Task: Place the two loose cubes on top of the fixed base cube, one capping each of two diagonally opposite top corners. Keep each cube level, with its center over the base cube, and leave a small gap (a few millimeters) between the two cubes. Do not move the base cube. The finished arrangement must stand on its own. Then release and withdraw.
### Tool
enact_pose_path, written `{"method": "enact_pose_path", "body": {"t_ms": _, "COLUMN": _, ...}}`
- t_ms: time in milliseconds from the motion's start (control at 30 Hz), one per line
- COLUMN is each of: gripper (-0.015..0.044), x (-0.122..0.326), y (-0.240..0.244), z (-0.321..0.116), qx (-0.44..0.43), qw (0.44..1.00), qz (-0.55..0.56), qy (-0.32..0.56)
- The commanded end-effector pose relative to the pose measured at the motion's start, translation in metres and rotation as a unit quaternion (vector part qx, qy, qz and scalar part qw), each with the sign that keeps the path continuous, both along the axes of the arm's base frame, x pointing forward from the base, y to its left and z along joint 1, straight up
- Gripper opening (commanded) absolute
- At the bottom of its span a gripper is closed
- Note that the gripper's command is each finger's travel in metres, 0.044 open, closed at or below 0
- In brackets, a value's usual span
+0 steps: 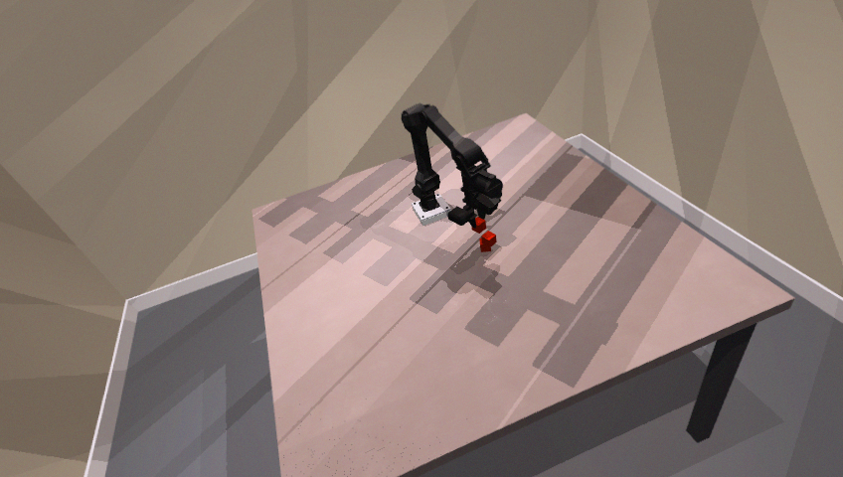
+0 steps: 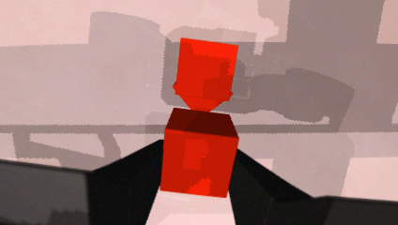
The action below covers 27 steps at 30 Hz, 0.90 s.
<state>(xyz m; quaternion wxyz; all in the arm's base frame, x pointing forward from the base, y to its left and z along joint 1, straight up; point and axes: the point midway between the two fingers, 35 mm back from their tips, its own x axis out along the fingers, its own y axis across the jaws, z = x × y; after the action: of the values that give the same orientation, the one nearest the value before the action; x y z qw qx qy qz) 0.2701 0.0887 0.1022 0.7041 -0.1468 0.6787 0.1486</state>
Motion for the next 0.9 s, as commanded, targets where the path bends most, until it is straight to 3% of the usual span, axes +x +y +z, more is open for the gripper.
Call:
{"method": "enact_pose_path", "body": {"t_ms": 0, "gripper": 0.0105, "x": -0.001, "y": -0.001, "z": -0.008, "qx": -0.002, "qw": 1.0, "qz": 0.003, "qy": 0.002}}
{"method": "enact_pose_path", "body": {"t_ms": 867, "gripper": 0.0105, "x": 0.001, "y": 0.0, "z": -0.037, "qx": -0.002, "qw": 1.0, "qz": 0.004, "qy": 0.001}}
